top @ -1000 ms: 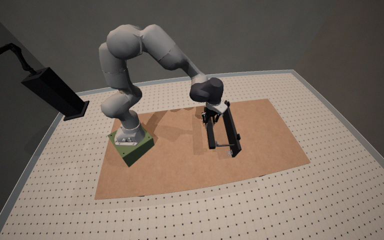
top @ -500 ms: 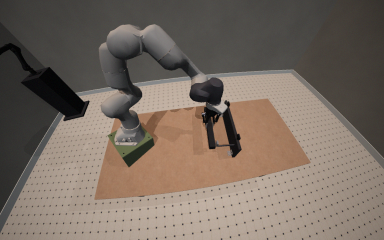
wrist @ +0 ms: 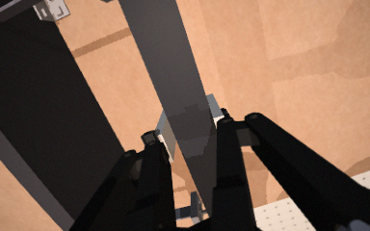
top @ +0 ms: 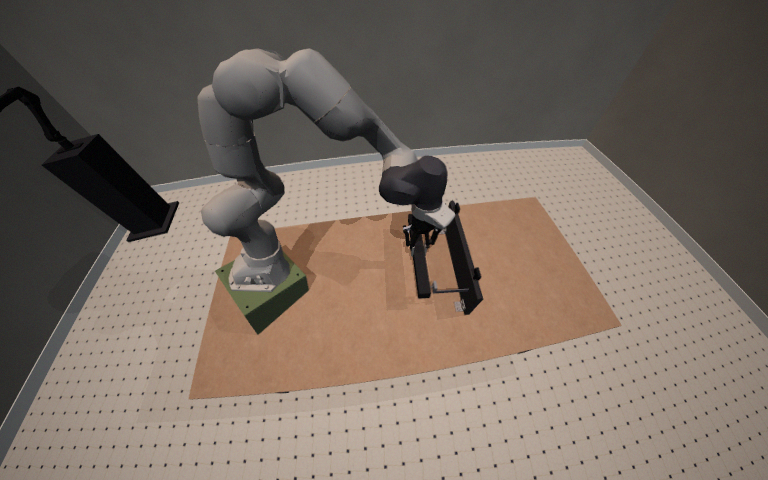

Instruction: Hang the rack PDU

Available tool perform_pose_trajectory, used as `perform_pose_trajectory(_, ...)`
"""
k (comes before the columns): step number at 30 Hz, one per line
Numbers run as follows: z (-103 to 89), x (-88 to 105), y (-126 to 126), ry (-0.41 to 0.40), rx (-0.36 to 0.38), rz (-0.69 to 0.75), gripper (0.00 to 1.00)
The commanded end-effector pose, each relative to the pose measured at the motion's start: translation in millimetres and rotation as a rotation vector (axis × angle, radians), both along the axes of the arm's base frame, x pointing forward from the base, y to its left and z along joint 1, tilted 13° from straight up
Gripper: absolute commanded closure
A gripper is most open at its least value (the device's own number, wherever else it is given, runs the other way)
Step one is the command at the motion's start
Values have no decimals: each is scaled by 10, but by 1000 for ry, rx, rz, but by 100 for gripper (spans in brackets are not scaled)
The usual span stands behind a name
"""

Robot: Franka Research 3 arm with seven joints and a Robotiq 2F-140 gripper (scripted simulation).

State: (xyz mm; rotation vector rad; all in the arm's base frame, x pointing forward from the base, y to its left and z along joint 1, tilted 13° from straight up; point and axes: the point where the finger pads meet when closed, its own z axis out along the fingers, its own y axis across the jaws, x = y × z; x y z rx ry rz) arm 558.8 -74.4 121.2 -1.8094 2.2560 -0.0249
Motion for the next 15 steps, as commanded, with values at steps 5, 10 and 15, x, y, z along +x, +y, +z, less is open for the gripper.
perform_pose_trajectory(5,29,-7,-11,-7,-2,9,100)
perform_pose_trajectory(10,25,-16,-9,-7,-2,9,100)
perform_pose_trajectory(15,25,-17,-9,-7,-2,9,100)
